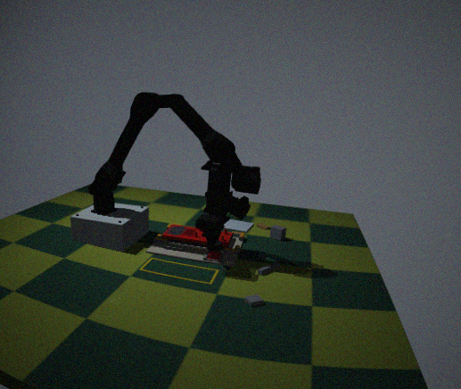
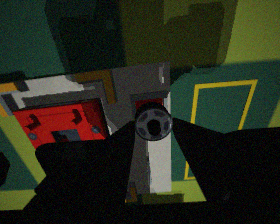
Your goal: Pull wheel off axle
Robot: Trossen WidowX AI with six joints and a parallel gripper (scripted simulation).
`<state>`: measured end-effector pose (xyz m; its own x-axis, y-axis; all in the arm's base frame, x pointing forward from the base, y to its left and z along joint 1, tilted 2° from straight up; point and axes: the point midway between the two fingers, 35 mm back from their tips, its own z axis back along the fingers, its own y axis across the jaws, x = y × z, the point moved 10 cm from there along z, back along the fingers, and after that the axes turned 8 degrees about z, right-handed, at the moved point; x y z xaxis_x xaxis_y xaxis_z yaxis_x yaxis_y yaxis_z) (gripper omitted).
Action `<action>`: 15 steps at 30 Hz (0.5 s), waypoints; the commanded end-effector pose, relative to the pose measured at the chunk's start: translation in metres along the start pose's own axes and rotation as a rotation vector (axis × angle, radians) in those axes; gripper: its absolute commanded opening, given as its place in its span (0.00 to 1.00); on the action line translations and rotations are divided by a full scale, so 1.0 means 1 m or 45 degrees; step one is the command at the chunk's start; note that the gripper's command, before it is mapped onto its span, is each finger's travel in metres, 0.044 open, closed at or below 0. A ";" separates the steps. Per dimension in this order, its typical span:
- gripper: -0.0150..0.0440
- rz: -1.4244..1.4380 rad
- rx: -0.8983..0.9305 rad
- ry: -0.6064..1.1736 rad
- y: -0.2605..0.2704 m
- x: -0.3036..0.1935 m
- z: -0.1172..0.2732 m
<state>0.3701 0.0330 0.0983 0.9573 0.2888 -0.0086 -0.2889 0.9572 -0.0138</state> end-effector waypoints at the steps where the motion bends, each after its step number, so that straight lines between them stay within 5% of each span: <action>1: 0.25 0.001 0.001 0.000 0.000 0.000 0.002; 15: 0.25 0.001 0.001 -0.003 0.000 0.000 0.006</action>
<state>0.3703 0.0330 0.1009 0.9573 0.2889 -0.0079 -0.2890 0.9572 -0.0140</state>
